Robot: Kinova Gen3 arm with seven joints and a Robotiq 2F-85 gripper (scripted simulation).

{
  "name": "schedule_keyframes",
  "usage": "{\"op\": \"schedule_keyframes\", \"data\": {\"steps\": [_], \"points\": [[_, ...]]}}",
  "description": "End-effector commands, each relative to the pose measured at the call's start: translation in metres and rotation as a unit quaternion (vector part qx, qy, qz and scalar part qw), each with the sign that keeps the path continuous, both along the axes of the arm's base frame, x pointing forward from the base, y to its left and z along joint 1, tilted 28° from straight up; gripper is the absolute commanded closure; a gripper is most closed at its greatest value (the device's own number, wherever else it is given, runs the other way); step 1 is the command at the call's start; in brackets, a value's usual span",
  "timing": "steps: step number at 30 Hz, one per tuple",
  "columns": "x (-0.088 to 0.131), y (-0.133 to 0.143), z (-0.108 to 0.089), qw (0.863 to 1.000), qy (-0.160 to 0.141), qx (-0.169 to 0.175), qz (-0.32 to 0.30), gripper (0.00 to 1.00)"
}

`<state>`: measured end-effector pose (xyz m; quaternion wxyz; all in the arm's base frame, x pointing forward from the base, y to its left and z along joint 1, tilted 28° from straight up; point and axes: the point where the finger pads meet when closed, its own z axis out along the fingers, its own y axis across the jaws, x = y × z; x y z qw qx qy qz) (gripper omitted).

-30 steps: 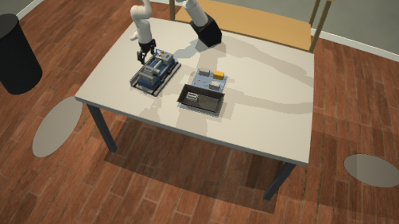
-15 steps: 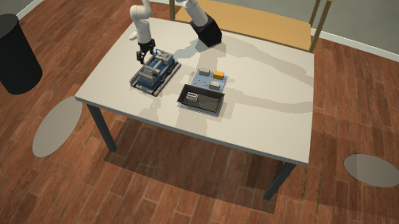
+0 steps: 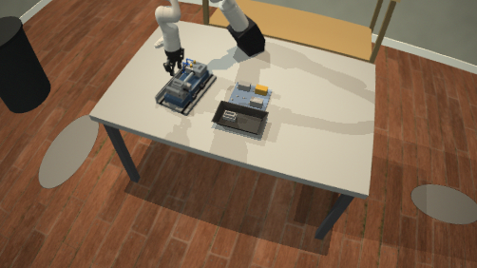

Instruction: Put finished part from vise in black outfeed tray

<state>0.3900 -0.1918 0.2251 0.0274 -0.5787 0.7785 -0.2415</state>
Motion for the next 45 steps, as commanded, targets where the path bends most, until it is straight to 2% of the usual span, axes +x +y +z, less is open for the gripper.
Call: {"op": "schedule_keyframes", "data": {"steps": [1,34,35,45], "points": [[0.0002,0.0001,0.0005,1.0,-0.001,0.0,0.0,1.0],[0.0002,0.0001,0.0005,1.0,-0.001,0.0,0.0,1.0],[0.0002,0.0001,0.0005,1.0,-0.001,0.0,0.0,0.33],[0.0002,0.0001,0.0005,1.0,-0.001,0.0,0.0,0.33]]}}
